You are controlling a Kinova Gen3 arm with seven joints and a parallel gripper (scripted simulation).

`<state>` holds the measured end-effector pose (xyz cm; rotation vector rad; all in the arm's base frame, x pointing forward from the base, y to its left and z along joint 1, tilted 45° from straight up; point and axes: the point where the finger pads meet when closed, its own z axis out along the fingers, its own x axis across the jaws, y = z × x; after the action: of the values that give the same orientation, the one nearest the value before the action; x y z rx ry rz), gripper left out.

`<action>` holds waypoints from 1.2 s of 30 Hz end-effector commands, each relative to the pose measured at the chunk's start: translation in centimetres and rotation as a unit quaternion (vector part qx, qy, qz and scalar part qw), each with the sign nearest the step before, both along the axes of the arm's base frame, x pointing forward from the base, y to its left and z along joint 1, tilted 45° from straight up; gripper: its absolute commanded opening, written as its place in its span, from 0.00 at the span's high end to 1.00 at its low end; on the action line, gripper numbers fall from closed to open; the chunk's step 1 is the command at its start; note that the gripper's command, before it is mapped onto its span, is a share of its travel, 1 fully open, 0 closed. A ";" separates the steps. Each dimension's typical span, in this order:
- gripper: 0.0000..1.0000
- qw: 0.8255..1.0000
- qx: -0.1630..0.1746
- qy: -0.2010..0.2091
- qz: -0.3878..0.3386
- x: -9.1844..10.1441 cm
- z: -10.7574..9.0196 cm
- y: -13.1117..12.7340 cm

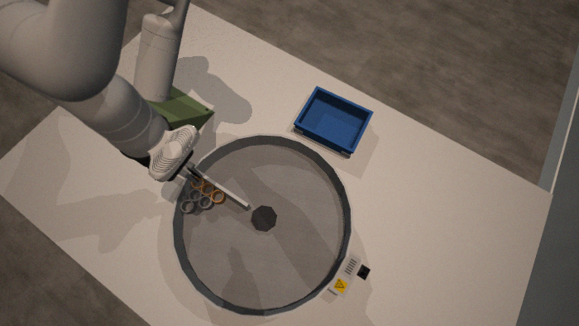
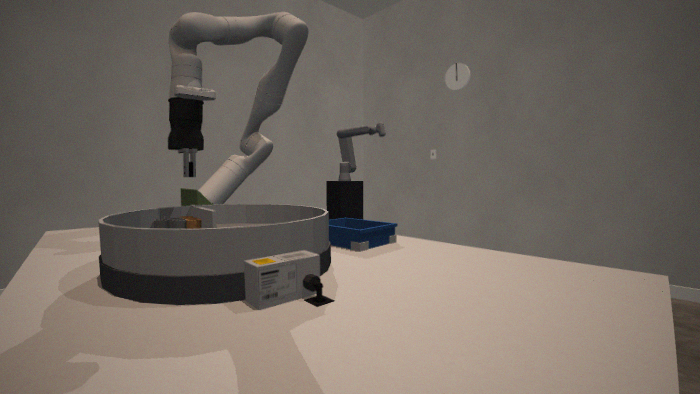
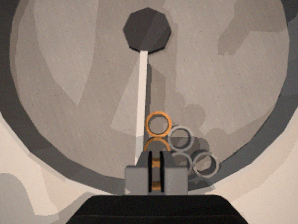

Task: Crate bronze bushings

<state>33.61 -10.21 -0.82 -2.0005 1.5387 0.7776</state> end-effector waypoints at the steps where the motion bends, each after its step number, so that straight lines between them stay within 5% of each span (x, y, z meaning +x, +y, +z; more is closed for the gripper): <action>1: 0.73 0.999 0.008 -0.033 0.031 0.3 -0.4 0.1; 13: 0.73 0.999 0.008 -0.033 0.031 0.3 -0.4 0.1; 18: 0.73 0.987 0.023 -0.113 0.114 1.0 -1.0 0.8; 30: 0.73 0.987 0.023 -0.113 0.114 1.0 -1.0 0.8; 36: 0.73 0.961 0.039 -0.191 0.195 1.6 -1.6 1.5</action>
<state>35.13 -8.55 -2.19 -2.2623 0.9103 0.5468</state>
